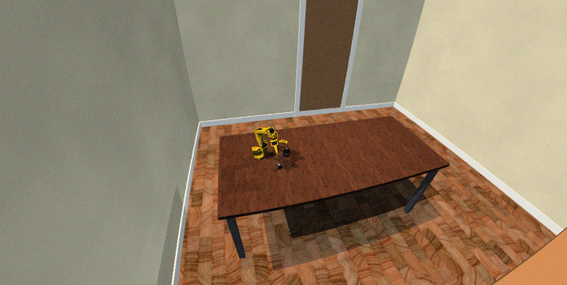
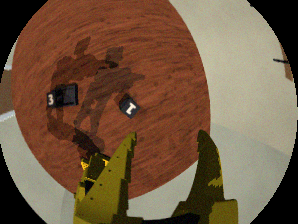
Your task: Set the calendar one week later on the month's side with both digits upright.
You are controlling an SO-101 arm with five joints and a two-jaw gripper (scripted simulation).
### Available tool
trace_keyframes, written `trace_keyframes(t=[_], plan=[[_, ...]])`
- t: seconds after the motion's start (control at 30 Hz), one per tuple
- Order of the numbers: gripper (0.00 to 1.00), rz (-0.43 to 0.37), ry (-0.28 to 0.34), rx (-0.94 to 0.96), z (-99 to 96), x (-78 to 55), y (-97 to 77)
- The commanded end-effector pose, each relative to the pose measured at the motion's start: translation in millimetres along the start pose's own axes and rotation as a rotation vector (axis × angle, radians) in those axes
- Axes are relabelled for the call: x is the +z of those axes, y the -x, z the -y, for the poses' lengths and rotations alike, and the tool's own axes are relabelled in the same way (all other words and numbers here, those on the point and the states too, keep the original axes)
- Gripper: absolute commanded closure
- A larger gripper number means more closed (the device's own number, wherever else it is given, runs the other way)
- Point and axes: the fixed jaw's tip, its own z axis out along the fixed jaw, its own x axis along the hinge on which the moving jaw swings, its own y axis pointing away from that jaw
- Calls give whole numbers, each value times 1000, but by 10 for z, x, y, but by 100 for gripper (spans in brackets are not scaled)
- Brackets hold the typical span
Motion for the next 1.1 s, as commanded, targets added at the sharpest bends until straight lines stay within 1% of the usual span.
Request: trace_keyframes(t=[0.0,0.03,0.1,0.37,0.6,1.07], plan=[[65,37,-47,-156,48,-37,4],[65,36,-48,-193,47,-32,-3],[65,36,-48,-193,47,-32,-3],[65,27,-54,-455,42,1,-50],[65,22,-57,-610,41,20,-77],[65,18,-59,-702,41,32,-93]])
